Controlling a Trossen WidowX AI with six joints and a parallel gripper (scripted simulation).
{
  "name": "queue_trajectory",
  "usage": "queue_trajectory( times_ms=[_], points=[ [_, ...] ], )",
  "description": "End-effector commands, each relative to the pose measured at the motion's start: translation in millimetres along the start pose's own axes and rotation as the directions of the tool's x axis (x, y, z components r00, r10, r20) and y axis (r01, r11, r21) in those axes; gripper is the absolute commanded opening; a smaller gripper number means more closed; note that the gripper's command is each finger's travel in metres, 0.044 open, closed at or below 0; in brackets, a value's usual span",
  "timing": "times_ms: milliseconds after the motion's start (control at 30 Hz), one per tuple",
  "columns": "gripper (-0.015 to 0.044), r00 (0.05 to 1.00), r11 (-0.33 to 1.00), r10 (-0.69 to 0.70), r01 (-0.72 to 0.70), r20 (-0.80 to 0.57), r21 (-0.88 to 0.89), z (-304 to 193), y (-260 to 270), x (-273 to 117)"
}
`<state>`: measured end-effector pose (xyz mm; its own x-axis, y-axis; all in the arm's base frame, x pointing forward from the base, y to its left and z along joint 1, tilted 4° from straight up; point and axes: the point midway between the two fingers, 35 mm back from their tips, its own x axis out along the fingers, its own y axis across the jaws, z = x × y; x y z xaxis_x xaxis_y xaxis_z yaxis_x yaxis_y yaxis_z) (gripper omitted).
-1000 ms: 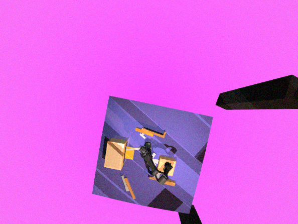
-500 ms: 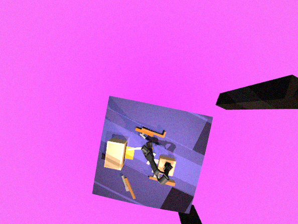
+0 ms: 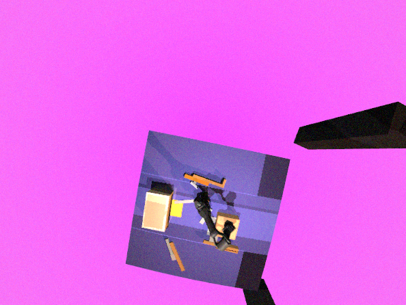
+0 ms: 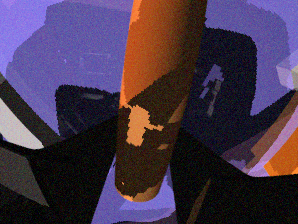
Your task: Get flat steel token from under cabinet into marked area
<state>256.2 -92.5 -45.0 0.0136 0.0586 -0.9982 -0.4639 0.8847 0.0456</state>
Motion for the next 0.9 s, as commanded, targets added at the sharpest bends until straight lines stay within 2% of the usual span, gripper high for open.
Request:
queue_trajectory(
  times_ms=[0, 167, 200, 300, 400, 867],
  points=[
    [0.0053, 1.0, 1.0, 0.0, 0.0, 0.0, 0.0, 0.0, 0.0, 0.0],
    [0.0184, 1.0, 1.0, 0.0, 0.0, 0.0, 0.0, -0.1, -0.1, 0.0],
    [0.02, 1.0, 1.0, 0.0, 0.0, 0.0, 0.0, -0.1, -0.1, 0.0],
    [0.02, 1.0, 1.0, -0.001, 0.001, 0.0, 0.0, 0.0, -0.3, -0.1],
    [0.027, 1.0, 1.0, -0.005, 0.005, 0.0, 0.0, 0.0, -0.2, 0.0],
    [0.027, 1.0, 1.0, -0.005, 0.005, 0.0, -0.001, -1.1, 0.6, 3.0]
  ],
)
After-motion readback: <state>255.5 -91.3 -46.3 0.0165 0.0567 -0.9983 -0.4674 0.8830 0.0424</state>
